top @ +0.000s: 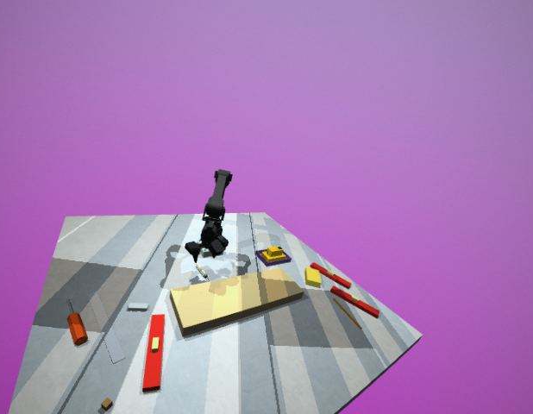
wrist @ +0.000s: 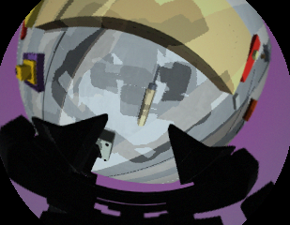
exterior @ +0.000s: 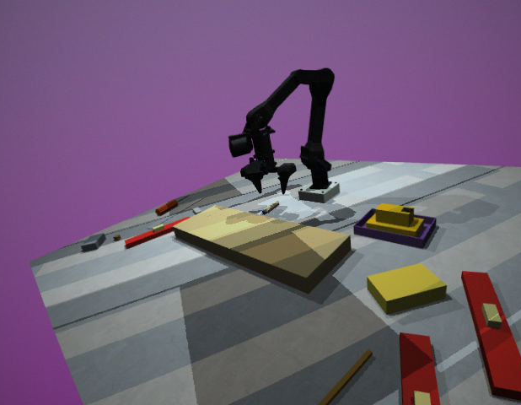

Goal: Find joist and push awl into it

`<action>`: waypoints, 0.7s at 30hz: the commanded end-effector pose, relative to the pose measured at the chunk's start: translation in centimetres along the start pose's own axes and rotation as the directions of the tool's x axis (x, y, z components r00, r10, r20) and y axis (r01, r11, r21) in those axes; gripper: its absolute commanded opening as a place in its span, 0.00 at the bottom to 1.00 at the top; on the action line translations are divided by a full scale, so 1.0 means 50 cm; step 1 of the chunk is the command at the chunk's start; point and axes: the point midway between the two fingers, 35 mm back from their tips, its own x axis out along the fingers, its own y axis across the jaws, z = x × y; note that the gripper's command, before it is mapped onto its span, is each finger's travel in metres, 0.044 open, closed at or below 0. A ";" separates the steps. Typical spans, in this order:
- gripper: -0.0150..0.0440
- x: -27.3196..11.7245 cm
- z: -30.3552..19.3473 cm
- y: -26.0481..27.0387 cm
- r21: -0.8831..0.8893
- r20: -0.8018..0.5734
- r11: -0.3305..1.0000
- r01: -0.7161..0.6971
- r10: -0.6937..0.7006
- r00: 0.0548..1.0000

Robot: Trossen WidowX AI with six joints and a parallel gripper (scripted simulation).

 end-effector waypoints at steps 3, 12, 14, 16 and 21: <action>1.00 0.012 -0.049 -0.010 0.081 -0.028 0.997 -0.009 0.011 1.000; 1.00 0.013 -0.055 -0.016 0.081 -0.029 0.997 -0.008 0.011 1.000; 1.00 0.013 -0.055 -0.017 0.081 -0.029 0.997 -0.008 0.011 1.000; 1.00 0.018 -0.054 -0.017 0.081 -0.029 0.997 -0.008 0.011 1.000; 1.00 0.034 -0.052 -0.018 0.081 -0.029 0.997 -0.008 0.011 1.000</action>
